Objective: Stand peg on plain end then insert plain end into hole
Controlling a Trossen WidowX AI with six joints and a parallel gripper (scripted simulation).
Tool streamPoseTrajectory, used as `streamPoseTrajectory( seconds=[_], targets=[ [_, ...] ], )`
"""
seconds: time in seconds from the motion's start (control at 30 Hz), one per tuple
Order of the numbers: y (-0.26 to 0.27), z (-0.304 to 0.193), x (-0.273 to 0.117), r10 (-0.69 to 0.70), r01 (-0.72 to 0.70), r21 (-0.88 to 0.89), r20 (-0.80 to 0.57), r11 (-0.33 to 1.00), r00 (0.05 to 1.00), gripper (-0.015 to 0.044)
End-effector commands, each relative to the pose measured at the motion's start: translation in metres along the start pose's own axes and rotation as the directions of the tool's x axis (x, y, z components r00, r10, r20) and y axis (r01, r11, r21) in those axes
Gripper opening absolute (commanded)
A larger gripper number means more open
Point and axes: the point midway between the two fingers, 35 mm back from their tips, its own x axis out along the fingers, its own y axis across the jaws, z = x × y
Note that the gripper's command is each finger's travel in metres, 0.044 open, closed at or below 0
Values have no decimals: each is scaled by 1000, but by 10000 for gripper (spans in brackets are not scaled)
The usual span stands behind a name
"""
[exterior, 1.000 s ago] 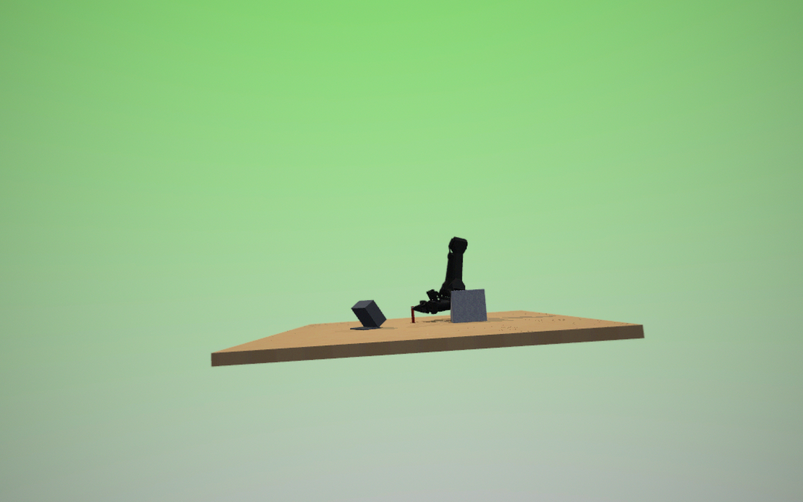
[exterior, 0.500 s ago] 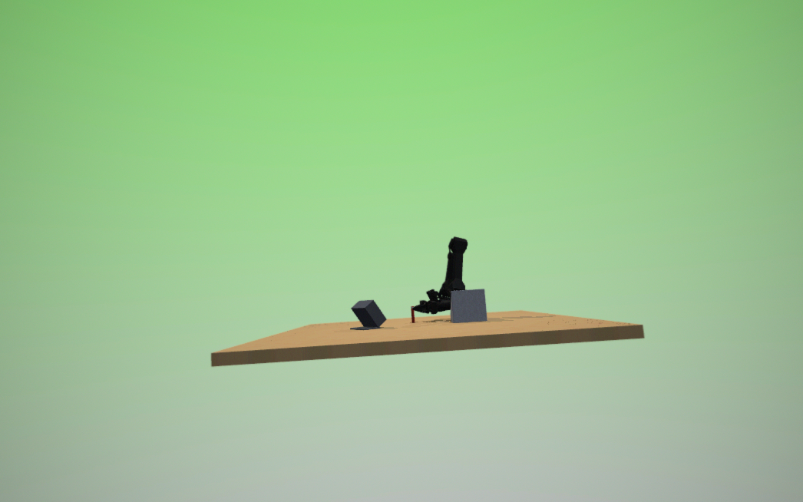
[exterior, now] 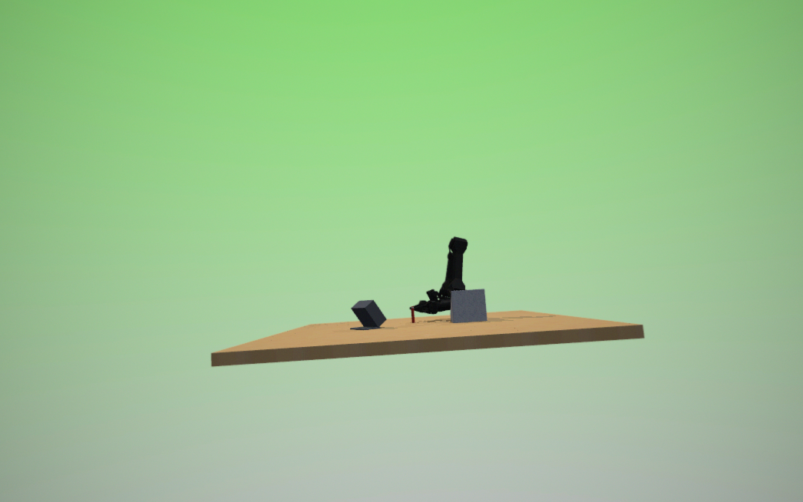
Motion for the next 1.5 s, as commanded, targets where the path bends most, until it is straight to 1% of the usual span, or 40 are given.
streamPoseTrajectory(
  seconds=[0.0,0.2,0.3,0.4,0.53,0.67,0.8,0.87,1.1,1.3,1.47],
  targets=[
    [0,0,0,0,0,-1,-1,1000,1000,440],
    [0,0,0,0,0,-1,-1,1000,1000,440],
    [-2,10,6,35,-35,-6,-15,999,999,440],
    [-6,33,16,82,-83,-19,-42,996,996,440],
    [-9,69,22,99,-102,-34,-63,994,993,440],
    [-10,109,18,75,-77,-36,-58,996,996,440],
    [-8,148,1,21,-22,-13,-18,1000,1000,440],
    [-7,160,-7,-1,1,3,2,1000,1000,440],
    [-7,160,-7,4,-4,22,-8,1000,1000,440],
    [-5,147,0,80,-58,163,-131,985,988,440],
    [-1,136,5,153,-85,270,-241,959,958,440]
  ],
)
